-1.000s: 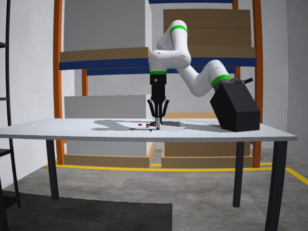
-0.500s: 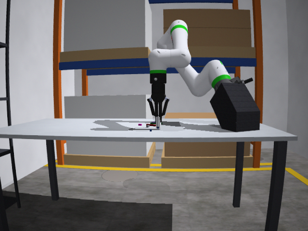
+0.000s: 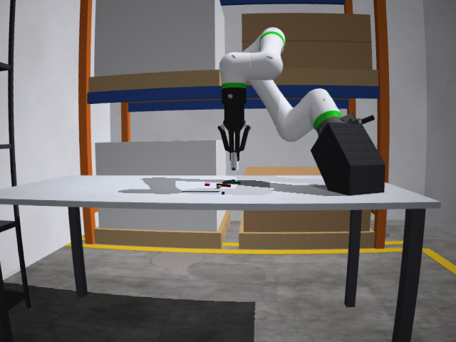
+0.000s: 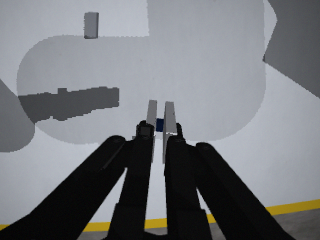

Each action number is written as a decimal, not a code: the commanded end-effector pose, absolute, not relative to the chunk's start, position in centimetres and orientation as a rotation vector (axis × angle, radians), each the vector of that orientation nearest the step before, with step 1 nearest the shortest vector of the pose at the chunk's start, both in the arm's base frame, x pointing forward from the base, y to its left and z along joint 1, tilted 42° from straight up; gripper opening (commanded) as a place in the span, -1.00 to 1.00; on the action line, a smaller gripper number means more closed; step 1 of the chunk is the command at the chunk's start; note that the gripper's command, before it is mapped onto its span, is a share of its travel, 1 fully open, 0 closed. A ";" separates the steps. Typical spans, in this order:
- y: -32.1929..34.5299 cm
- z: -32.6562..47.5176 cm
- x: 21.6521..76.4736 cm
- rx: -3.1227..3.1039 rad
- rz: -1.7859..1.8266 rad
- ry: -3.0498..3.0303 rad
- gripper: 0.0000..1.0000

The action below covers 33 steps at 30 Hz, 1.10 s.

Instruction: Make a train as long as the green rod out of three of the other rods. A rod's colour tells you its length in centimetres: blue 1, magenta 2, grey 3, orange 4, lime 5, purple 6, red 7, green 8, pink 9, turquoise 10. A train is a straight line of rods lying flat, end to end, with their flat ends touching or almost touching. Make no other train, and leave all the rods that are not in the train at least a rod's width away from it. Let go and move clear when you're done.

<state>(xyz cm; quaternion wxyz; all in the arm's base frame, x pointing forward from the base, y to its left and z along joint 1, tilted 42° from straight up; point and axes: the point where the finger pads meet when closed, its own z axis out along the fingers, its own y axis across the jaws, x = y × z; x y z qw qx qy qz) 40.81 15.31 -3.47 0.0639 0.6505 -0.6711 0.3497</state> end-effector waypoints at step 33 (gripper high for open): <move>21.0 -4.1 43.5 2.175 0.988 -1.663 -0.94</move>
